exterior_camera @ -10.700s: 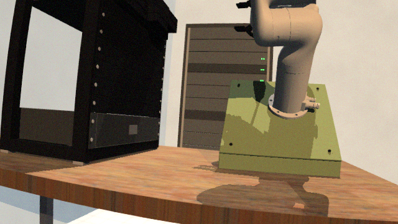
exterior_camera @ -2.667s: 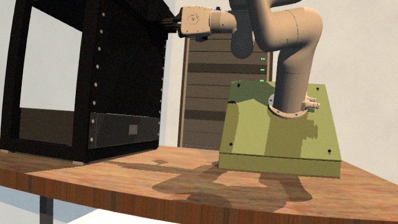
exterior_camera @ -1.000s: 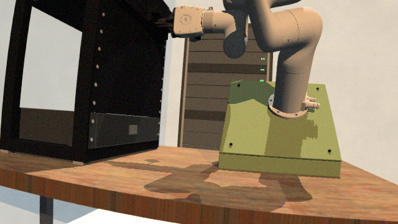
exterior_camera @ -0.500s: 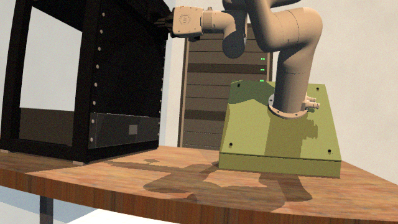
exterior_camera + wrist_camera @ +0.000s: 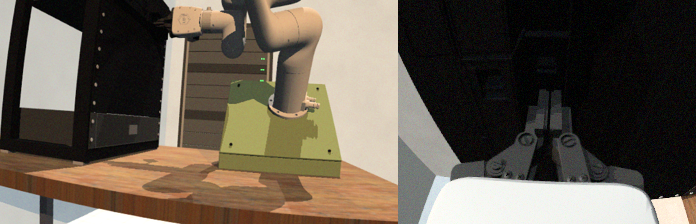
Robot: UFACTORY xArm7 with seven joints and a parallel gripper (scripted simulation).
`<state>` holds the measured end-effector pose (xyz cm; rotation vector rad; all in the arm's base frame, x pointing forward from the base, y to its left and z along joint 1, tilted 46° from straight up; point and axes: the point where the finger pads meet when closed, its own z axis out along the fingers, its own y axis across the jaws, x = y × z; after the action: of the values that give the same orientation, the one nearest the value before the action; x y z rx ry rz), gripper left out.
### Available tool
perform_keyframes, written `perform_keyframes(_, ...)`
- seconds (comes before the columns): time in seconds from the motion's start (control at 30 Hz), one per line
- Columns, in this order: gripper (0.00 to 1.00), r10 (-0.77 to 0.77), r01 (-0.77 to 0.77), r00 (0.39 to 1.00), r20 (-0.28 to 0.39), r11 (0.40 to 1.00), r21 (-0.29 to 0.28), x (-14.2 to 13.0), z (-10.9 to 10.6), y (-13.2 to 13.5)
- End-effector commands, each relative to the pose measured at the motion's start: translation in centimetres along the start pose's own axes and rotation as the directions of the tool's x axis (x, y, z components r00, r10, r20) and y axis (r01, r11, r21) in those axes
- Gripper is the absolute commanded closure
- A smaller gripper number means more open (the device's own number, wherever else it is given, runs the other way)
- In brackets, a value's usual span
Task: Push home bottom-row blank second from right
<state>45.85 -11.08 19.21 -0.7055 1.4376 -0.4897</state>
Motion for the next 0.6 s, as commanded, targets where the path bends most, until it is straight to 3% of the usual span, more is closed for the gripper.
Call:
perform_keyframes(0.0, 1.0, -0.002, 0.002, 1.0, -0.002, 1.0, 0.003, 0.1, 0.01, -0.14)
perform_keyframes(0.57, 1.0, -0.002, 0.002, 1.0, -0.002, 1.0, 0.003, 0.11, 0.31, -0.15)
